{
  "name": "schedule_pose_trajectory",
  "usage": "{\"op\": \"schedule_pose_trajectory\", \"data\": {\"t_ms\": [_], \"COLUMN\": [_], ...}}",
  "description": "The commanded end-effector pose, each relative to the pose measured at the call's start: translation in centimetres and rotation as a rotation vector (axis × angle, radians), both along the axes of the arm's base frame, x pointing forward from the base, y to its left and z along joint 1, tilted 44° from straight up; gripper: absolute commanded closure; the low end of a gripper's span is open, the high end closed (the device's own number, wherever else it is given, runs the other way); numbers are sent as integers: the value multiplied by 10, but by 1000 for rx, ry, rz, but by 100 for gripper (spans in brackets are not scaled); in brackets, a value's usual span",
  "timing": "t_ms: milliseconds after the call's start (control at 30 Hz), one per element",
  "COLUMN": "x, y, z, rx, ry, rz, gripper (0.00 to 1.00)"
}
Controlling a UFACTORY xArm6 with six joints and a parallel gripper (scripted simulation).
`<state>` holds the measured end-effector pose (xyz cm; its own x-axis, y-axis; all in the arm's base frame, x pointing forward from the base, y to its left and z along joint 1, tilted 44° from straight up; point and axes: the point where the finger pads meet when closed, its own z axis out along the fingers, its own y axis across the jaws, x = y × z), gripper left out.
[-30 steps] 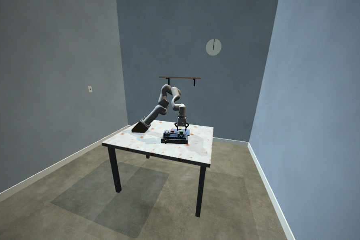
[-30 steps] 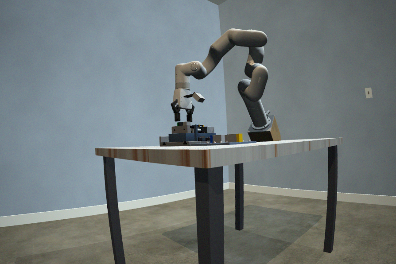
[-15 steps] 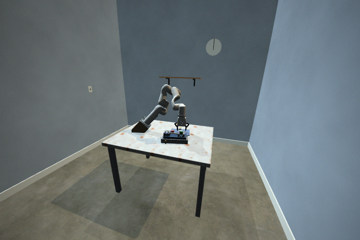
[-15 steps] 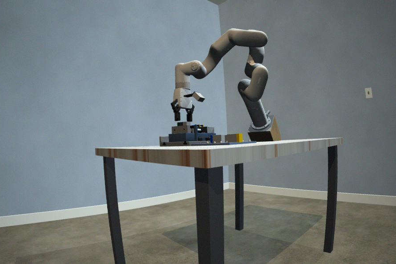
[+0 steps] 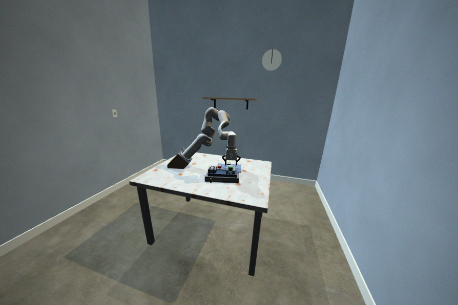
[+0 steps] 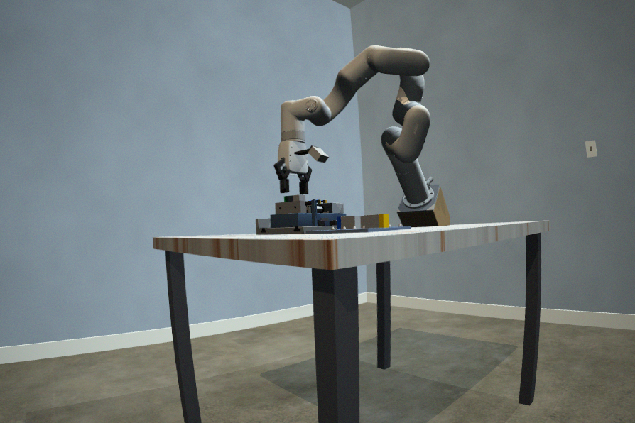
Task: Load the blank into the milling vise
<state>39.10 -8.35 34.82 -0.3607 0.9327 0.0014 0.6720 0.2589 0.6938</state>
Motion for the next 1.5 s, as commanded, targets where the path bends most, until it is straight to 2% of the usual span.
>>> {"op": "schedule_pose_trajectory", "data": {"t_ms": [0, 1467], "x": [0, -6], "y": [-1, -3], "z": [2, 9], "rx": [-2, -2], "ry": [-3, -3], "rz": [-1, -1], "gripper": [0, 0]}}
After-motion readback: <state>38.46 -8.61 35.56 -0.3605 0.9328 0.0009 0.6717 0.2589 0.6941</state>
